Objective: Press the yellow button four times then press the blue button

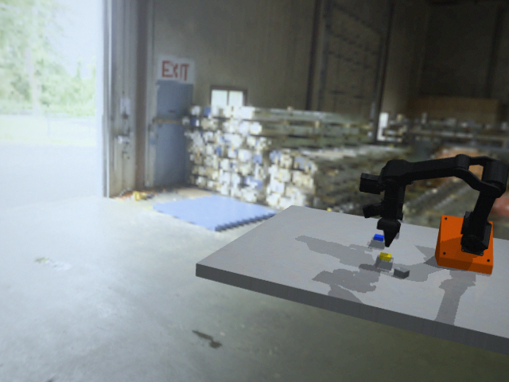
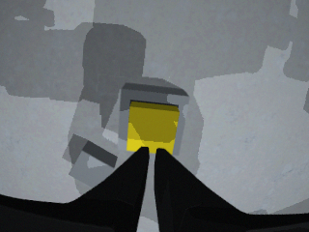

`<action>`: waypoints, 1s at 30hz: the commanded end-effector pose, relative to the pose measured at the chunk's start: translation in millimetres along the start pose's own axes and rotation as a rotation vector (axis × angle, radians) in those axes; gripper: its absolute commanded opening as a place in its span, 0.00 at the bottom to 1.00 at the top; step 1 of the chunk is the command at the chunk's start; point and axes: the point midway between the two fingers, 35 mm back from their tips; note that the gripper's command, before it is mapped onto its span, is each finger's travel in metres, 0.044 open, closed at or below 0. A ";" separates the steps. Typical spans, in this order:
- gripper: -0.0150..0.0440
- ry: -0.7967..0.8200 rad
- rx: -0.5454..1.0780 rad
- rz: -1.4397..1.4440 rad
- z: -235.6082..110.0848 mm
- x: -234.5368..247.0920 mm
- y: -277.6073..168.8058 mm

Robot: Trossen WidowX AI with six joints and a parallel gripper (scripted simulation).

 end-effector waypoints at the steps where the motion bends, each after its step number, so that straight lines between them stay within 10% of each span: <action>1: 0.29 -0.007 -0.006 -0.004 -29.4 -1.1 2.6; 9: 0.29 -0.006 -0.005 -0.003 -60.6 -2.9 2.1; 21: 0.29 -0.016 -0.009 -0.005 -63.9 -183.5 51.4; 30: 0.29 -0.013 -0.008 -0.006 -60.3 -194.9 51.3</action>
Point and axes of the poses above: the point midway between the two fingers, 35 mm back from their tips, its own z axis out along the fingers, its own x axis across the jaws, y = z × x, and after that the axes turned 3 degrees about z, right-handed
